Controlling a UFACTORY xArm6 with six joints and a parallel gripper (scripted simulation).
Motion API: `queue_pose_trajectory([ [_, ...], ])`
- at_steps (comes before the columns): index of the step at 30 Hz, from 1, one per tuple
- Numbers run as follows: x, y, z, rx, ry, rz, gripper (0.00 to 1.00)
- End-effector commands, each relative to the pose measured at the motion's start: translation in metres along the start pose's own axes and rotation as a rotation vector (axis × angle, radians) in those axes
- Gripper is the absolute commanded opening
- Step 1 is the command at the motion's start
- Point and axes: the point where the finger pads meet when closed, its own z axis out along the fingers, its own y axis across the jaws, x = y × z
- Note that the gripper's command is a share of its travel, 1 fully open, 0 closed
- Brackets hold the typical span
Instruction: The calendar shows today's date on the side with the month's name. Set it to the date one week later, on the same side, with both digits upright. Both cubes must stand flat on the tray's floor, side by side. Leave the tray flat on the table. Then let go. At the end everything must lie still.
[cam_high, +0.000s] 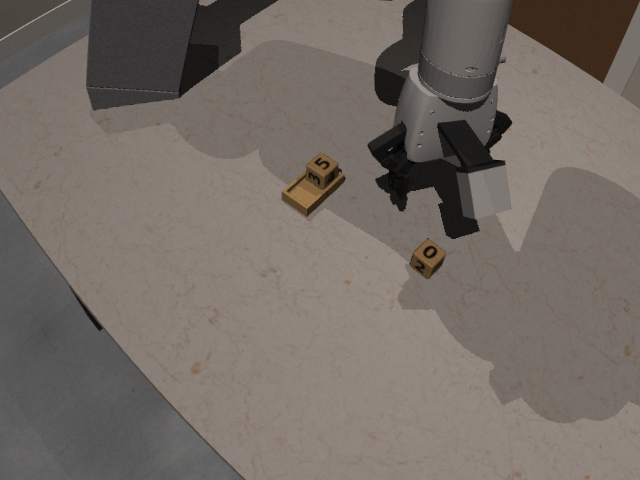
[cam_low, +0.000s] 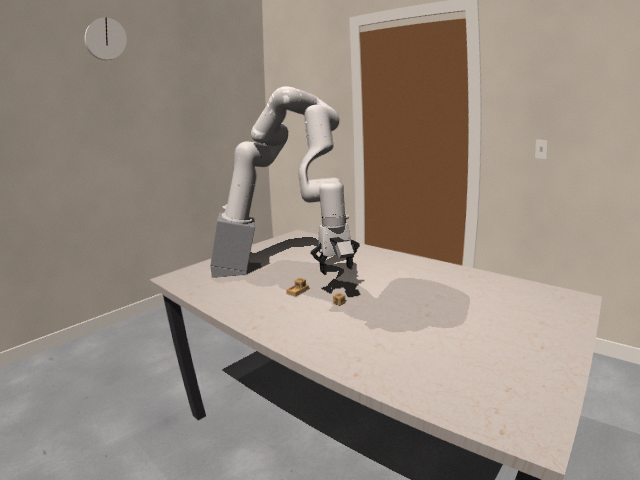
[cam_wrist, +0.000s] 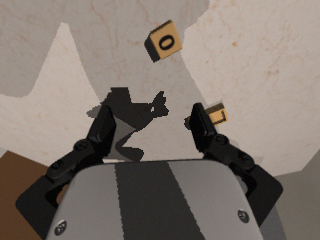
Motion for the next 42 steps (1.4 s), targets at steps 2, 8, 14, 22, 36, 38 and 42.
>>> queue_pose_trajectory([
  [2, 0.010, 0.001, -0.001, -0.031, -0.009, 0.189, 1.00],
  [8, 0.020, 0.004, -0.002, -0.033, -0.006, 0.392, 1.00],
  [14, 0.028, 0.007, -0.002, -0.034, -0.003, 0.558, 1.00],
  [22, 0.040, 0.011, -0.003, -0.037, 0.003, 0.808, 1.00],
  [36, 0.053, 0.017, -0.005, -0.039, 0.011, 1.072, 1.00],
  [38, 0.053, 0.017, -0.005, -0.039, 0.011, 1.074, 1.00],
  [42, 0.053, 0.017, -0.005, -0.039, 0.011, 1.074, 0.47],
])
